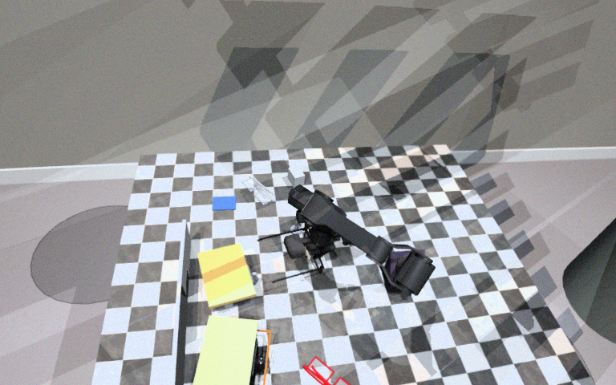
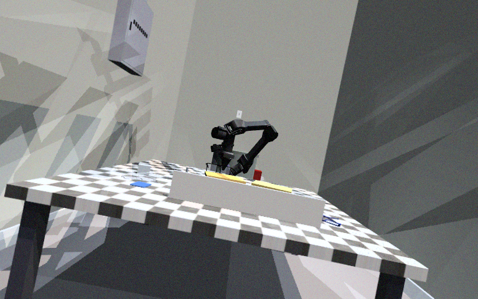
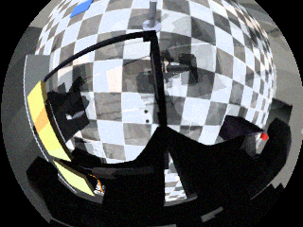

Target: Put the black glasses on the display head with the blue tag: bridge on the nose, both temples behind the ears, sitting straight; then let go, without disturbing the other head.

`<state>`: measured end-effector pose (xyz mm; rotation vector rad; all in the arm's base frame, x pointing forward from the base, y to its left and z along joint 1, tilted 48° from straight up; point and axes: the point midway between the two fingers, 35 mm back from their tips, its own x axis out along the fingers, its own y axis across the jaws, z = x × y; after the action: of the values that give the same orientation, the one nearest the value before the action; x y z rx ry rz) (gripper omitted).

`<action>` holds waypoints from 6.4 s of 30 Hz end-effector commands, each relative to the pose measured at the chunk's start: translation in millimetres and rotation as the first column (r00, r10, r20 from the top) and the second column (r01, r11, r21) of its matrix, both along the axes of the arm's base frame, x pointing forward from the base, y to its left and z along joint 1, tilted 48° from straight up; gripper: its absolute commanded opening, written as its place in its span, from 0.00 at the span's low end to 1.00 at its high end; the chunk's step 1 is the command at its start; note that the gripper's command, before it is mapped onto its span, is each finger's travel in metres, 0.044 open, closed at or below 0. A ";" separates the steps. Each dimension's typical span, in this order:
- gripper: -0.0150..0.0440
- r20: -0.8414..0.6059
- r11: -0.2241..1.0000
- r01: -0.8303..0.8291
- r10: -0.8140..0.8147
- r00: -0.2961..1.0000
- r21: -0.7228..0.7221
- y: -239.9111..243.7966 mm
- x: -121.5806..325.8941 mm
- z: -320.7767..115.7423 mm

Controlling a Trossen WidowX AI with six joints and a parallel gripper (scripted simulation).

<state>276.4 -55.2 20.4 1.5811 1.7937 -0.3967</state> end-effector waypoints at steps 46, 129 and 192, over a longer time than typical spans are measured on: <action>0.25 -0.006 1.000 0.000 0.000 1.000 0.008 29.1 11.3 -20.9; 0.25 0.001 1.000 0.000 0.000 1.000 0.010 57.5 130.4 6.2; 0.44 0.004 1.000 -0.004 0.004 1.000 0.007 66.1 149.2 6.9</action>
<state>425.4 12.3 26.0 1.5832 1.7967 -0.3848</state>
